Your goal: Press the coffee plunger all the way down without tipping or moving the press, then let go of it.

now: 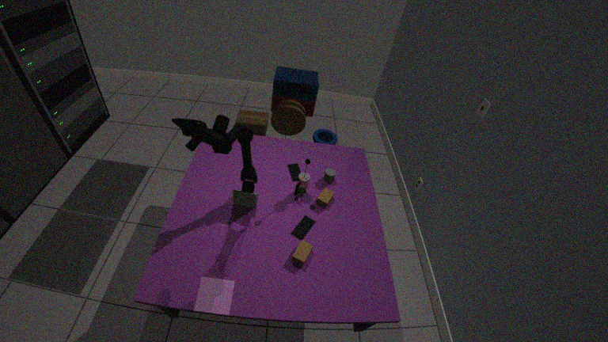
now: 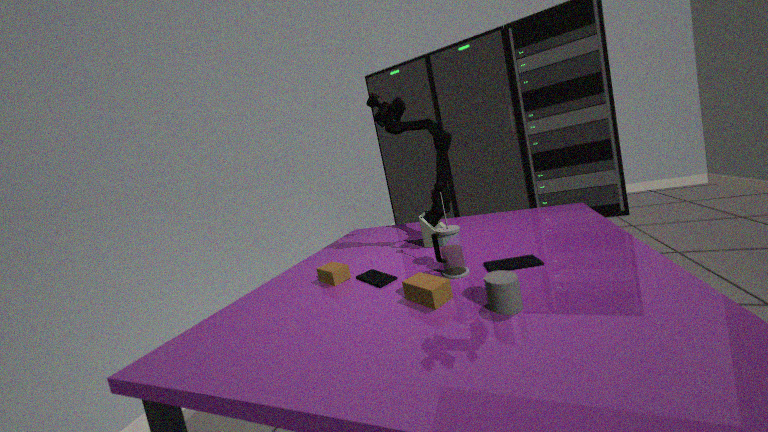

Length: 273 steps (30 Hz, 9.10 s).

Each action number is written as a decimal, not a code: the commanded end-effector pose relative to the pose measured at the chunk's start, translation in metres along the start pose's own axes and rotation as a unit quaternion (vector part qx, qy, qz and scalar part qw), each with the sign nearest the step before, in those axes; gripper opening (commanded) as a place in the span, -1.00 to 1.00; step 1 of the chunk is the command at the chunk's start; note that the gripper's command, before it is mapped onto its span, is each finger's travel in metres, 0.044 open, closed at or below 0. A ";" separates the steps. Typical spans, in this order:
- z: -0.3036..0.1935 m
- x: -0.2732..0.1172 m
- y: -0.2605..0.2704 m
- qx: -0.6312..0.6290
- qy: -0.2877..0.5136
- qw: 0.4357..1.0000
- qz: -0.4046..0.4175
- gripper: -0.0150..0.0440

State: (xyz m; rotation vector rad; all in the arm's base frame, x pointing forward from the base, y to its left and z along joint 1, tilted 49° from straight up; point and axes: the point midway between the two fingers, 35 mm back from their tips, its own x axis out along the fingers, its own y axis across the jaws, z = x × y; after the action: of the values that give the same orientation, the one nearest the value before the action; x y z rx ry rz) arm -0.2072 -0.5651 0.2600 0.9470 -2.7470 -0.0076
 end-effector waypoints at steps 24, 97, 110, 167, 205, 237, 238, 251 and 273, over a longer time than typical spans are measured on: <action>-0.148 -0.280 -0.149 -0.102 0.369 0.779 -0.498 1.00; -0.133 -0.690 0.086 0.056 0.937 0.106 -0.328 1.00; -0.129 -0.703 0.093 0.037 0.941 0.087 -0.324 1.00; -0.099 -0.740 0.113 0.033 0.943 0.079 -0.321 -0.07; -0.074 -0.783 0.140 0.035 0.942 0.084 -0.322 -0.07; -0.076 -0.787 0.133 0.035 0.942 0.085 -0.321 -0.07; -0.076 -0.787 0.133 0.035 0.942 0.085 -0.322 -0.07; -0.078 -0.786 0.131 0.030 0.943 0.089 -0.318 -0.07; -0.090 -0.774 0.121 0.019 0.952 0.096 -0.289 1.00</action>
State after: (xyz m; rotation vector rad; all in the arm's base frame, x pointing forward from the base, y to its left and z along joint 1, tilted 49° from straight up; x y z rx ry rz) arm 0.3304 0.0142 0.1815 0.6539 0.2474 0.6047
